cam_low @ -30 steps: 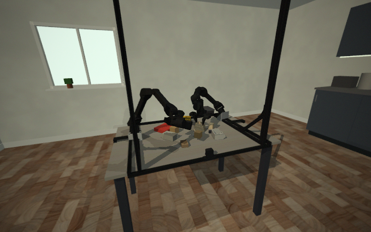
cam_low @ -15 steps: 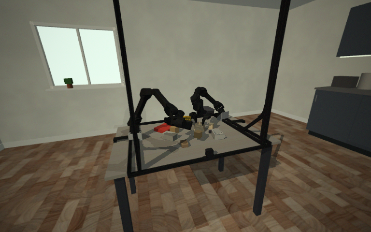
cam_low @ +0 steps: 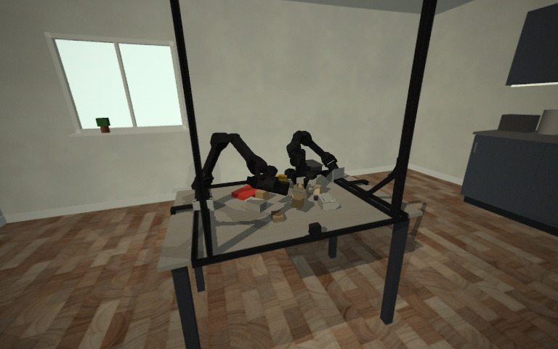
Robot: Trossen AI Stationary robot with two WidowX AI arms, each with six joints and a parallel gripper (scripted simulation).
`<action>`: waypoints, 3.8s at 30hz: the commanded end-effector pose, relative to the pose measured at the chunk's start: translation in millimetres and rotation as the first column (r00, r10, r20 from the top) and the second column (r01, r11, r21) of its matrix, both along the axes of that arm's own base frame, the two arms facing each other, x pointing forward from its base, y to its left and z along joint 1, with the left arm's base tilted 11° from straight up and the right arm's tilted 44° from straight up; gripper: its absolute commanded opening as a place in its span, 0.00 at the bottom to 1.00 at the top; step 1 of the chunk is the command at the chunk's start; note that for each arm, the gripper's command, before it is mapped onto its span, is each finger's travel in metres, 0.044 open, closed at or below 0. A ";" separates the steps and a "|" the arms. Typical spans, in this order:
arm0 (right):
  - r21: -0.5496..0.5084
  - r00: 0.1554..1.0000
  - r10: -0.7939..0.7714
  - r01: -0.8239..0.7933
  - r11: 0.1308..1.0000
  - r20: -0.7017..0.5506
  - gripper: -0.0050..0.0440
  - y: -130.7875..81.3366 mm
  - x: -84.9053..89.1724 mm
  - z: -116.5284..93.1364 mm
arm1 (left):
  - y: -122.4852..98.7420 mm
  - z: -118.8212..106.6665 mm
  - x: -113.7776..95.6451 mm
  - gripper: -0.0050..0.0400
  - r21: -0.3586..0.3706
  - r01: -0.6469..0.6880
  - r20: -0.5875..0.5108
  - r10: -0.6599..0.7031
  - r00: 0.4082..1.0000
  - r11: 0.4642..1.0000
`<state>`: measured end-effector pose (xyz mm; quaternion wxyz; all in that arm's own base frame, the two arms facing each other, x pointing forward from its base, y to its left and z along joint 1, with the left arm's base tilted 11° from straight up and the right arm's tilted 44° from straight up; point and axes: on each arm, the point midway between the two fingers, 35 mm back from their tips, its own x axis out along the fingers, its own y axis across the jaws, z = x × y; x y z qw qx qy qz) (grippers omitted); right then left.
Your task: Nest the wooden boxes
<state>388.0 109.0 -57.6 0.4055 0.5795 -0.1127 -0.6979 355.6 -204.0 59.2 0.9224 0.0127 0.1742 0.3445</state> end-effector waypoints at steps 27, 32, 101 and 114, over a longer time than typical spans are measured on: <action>0.000 1.000 0.000 0.000 1.000 -0.001 0.92 -0.1 -0.2 -0.1 | -0.3 -0.1 -0.3 1.00 0.000 0.001 0.002 -0.001 1.000 1.000; 0.000 1.000 0.000 0.000 1.000 -0.001 0.92 -0.1 -0.2 -0.1 | -0.3 -0.1 -0.3 1.00 0.000 0.001 0.002 -0.001 1.000 1.000; 0.985 -0.971 0.170 -0.172 -0.010 -0.167 0.92 37.9 0.6 37.2 | -0.3 -0.1 -0.3 1.00 0.000 0.001 0.002 -0.001 1.000 1.000; 0.949 -0.900 0.311 -0.313 0.027 -0.305 0.92 39.6 0.4 39.0 | -0.2 0.0 -0.3 1.00 0.000 0.001 0.002 -0.001 1.000 1.000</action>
